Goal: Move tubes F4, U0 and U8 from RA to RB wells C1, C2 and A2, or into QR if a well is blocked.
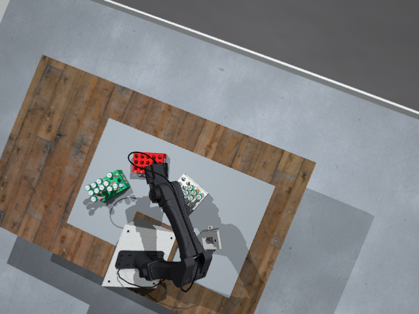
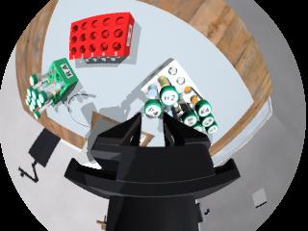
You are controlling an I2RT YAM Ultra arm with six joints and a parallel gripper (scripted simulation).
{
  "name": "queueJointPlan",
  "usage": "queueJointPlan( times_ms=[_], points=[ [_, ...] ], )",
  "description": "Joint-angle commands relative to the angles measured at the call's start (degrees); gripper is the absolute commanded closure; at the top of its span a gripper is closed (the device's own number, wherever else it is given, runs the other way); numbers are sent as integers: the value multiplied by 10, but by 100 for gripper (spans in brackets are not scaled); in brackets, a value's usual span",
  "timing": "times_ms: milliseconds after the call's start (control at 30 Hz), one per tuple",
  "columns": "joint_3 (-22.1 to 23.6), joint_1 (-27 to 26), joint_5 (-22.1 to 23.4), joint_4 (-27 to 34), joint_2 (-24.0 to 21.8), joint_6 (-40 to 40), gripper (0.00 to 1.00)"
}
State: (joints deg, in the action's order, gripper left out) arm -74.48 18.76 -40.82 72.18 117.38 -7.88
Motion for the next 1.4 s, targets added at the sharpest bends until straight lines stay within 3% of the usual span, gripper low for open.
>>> queueJointPlan(
  times_ms=[0,800,1033,1067,1367],
  points=[
    [7,6,-8,-18,-17,7,70],
    [27,-9,-12,-43,-19,21,70],
    [12,-2,-12,-44,-20,22,70],
    [12,-2,-12,-44,-20,22,100],
    [12,-2,-12,-44,-20,21,100]
  ],
)
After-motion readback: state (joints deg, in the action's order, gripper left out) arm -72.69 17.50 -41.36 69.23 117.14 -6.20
